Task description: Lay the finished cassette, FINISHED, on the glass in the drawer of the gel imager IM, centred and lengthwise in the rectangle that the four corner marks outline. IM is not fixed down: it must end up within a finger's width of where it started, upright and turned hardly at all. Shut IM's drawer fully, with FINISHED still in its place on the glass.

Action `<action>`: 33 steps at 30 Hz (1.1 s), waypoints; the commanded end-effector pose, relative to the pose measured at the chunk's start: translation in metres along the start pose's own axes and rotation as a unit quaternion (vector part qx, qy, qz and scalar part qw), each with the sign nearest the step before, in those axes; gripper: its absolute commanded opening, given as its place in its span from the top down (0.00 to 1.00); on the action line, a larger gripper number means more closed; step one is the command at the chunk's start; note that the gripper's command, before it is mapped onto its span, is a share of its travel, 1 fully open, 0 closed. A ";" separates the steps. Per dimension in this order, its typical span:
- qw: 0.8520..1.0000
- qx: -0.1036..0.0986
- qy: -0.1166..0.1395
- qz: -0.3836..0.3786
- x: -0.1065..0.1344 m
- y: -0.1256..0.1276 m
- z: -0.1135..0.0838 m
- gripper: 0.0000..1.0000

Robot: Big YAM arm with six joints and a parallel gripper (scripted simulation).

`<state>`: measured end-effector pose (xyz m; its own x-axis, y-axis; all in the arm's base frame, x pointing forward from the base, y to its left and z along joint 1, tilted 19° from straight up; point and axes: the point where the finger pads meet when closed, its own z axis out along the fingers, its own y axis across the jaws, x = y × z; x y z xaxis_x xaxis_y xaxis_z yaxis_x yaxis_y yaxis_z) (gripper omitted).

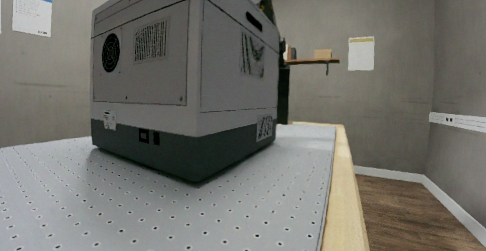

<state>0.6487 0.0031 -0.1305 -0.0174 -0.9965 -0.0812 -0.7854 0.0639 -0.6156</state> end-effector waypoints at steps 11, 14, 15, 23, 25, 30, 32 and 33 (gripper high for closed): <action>1.000 0.025 -0.001 -0.002 0.000 -0.026 -0.004 0.69; 1.000 0.025 -0.001 -0.002 0.000 -0.026 -0.004 0.69; 1.000 0.025 -0.001 -0.002 0.000 -0.026 -0.004 0.69; 1.000 0.019 0.000 -0.001 0.003 -0.019 -0.020 0.69; 1.000 0.019 0.001 -0.001 0.003 -0.018 -0.022 0.69; 1.000 0.007 0.002 0.000 0.005 -0.005 -0.020 0.69; 1.000 0.016 0.002 -0.001 0.005 -0.016 -0.029 0.69; 1.000 0.015 0.002 0.000 0.006 -0.016 -0.030 0.69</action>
<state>0.6415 0.0031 -0.1139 -0.0162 -0.9966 -0.0811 -0.7790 0.0634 -0.6239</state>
